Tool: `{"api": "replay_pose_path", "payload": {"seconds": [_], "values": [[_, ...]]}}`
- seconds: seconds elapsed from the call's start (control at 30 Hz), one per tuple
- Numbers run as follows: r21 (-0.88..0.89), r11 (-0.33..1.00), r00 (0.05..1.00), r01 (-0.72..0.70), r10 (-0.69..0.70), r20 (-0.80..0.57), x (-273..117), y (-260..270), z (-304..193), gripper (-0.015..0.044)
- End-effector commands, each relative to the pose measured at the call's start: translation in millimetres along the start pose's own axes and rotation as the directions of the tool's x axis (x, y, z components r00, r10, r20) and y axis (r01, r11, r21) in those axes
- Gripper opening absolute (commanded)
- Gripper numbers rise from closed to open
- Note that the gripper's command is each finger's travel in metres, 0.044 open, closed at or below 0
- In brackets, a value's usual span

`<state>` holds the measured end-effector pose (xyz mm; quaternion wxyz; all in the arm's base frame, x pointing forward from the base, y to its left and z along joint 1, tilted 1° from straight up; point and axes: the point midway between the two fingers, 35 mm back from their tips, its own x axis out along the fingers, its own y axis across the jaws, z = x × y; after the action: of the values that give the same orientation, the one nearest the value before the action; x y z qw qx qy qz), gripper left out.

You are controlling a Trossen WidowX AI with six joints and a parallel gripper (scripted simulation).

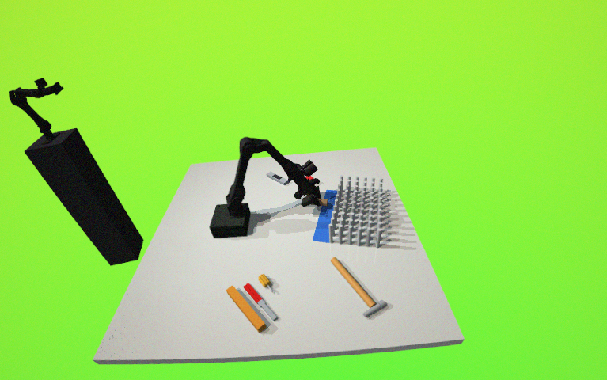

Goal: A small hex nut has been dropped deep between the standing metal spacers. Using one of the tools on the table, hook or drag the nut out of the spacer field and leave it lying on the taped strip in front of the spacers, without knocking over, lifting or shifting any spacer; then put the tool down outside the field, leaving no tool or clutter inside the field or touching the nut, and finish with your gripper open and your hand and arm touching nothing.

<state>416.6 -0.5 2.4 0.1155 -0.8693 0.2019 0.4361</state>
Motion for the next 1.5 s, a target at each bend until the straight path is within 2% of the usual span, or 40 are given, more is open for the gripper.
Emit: {"api": "replay_pose_path", "payload": {"seconds": [0.0, 1.47], "values": [[-0.004, 1.0, 1.0, 0.005, -0.005, -0.005, 1.2, -1.1, -5.0, 0.0], [-0.003, 1.0, 1.0, 0.004, -0.004, -0.005, 15.9, -0.7, 6.4, 0.0]]}}
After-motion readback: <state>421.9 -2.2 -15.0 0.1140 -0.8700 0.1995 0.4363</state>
